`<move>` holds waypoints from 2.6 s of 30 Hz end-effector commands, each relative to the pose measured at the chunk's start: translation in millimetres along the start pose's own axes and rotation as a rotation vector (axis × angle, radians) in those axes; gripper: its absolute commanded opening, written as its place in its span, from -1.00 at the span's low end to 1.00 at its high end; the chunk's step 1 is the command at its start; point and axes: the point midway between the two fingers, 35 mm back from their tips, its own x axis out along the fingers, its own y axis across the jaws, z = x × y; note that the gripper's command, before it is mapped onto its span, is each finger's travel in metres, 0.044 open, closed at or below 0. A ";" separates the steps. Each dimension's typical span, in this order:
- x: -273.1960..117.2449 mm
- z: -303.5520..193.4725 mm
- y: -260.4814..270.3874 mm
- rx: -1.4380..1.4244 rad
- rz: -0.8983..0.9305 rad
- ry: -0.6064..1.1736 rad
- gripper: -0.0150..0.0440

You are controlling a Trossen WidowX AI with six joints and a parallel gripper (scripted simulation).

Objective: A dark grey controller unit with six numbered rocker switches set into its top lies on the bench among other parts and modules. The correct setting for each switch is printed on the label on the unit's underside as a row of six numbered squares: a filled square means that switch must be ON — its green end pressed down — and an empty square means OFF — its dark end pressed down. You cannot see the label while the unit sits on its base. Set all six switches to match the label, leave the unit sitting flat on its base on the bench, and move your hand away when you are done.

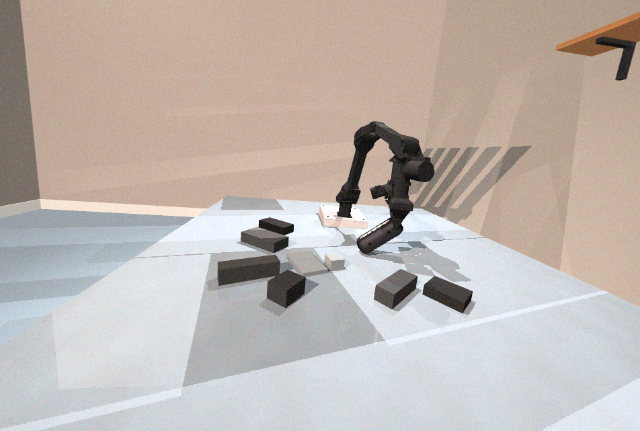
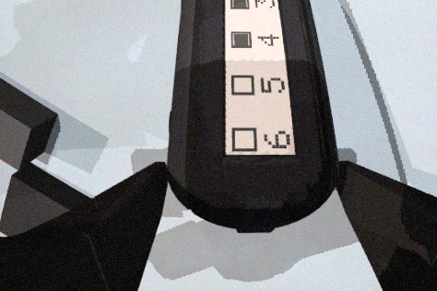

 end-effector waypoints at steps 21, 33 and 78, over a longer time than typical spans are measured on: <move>-11.1 19.1 0.3 0.001 0.001 -0.006 0.65; -15.2 28.0 0.3 0.001 0.001 -0.007 0.65; -24.9 63.3 0.3 0.001 0.001 -0.010 0.65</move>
